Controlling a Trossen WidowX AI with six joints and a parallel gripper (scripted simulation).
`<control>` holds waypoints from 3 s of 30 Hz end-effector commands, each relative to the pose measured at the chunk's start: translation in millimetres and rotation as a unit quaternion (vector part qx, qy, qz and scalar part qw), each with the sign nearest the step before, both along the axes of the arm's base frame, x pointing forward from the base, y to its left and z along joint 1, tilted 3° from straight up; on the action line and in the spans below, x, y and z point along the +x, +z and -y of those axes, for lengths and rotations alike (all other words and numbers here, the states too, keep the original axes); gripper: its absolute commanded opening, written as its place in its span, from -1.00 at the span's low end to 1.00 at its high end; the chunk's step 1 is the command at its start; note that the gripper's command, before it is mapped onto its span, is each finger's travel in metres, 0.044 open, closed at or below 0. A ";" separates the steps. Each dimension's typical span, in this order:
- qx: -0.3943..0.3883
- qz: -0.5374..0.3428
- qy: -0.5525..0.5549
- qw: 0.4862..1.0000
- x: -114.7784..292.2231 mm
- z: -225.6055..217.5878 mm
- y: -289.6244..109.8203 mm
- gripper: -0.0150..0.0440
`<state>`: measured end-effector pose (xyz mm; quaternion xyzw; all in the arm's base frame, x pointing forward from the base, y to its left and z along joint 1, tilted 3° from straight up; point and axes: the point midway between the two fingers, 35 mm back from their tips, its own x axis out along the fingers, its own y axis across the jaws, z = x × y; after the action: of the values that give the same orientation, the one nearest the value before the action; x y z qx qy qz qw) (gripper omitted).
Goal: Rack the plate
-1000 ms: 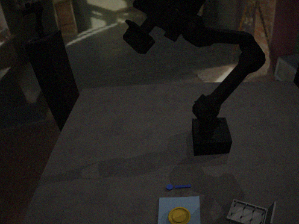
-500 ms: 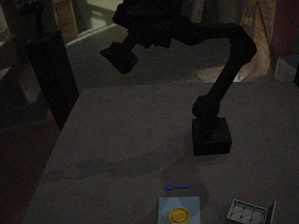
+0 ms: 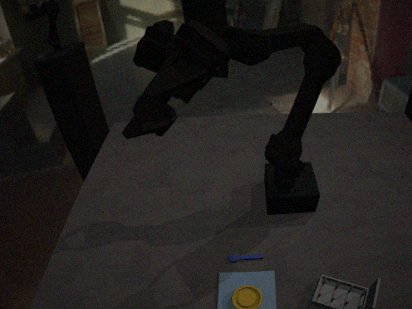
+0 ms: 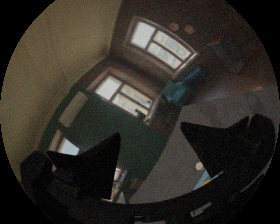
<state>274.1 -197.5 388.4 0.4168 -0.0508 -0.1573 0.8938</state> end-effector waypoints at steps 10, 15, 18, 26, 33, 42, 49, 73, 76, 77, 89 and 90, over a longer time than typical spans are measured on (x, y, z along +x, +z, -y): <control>-0.007 -0.142 0.026 0.990 34.9 -1.0 -55.0 0.86; -0.013 -0.200 0.044 0.979 45.5 -5.9 -77.8 0.86; -0.019 -0.234 0.057 0.970 50.8 -9.9 -91.5 0.86; -0.038 -0.326 0.100 0.939 61.4 -23.7 -127.3 0.86; -0.060 -0.404 0.146 0.901 65.8 -38.8 -156.9 0.86; -0.096 -0.495 0.217 0.836 66.3 -62.5 -191.5 0.86; -0.125 -0.559 0.277 0.772 61.1 -80.3 -214.6 0.86; -0.189 -0.669 0.425 0.580 43.4 -117.3 -281.3 0.86; -0.189 -0.669 0.425 0.580 49.0 -118.7 -338.6 0.86; -0.189 -0.669 0.425 0.580 48.5 -119.6 -353.7 0.86; -0.189 -0.669 0.425 0.580 43.5 -120.0 -368.9 0.86; -0.189 -0.669 0.425 0.580 43.6 -120.0 -370.5 0.86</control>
<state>318.9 -77.2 22.4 -0.0097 0.7152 0.0208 0.6986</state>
